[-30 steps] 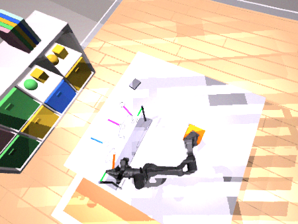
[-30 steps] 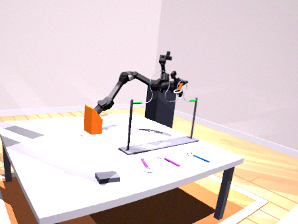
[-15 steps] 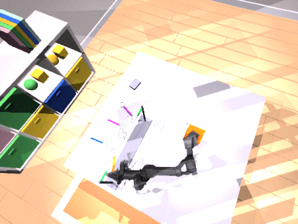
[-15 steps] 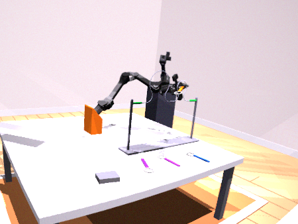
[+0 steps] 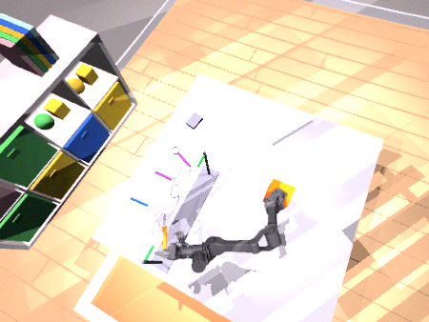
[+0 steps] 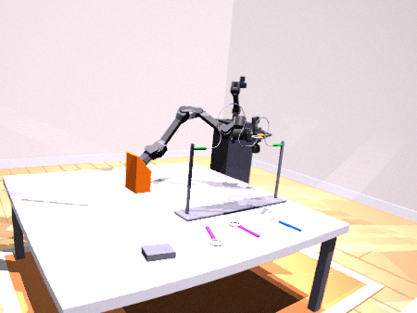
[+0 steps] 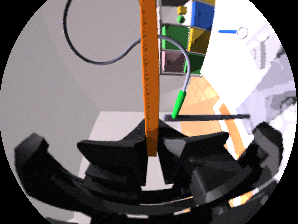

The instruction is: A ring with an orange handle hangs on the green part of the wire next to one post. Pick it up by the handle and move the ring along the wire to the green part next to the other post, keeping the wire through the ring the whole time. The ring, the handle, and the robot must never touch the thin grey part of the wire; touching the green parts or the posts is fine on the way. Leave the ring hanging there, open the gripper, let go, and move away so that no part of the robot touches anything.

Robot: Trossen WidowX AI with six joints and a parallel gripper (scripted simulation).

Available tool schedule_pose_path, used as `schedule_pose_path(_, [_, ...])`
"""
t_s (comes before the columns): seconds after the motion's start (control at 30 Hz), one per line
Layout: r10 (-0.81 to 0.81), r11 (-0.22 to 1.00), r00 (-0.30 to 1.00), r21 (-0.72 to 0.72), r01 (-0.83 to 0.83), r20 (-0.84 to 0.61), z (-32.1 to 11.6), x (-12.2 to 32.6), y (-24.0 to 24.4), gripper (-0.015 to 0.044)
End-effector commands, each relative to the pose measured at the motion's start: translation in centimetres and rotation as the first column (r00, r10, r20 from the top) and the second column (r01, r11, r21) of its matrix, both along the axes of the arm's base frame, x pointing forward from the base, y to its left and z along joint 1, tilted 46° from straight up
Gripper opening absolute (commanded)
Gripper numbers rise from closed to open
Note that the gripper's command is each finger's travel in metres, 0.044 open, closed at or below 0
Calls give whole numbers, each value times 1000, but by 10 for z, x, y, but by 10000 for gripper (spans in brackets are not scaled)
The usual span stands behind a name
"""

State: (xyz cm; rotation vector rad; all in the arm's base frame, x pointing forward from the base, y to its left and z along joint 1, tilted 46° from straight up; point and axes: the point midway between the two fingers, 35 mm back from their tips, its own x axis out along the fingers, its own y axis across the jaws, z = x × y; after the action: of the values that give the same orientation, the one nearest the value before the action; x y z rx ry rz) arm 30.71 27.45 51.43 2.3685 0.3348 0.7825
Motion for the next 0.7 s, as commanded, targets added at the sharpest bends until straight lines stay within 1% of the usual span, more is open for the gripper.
schedule_pose_path(0.0, [3, 993, 1000, -117, -1, 22, -15, -1, 14, -150])
schedule_pose_path(0.33, [14, 936, 997, -353, 13, 73, -49, -6, 36, -150])
schedule_pose_path(0.67, [37, 822, 992, -568, 38, 119, -86, -8, 49, -150])
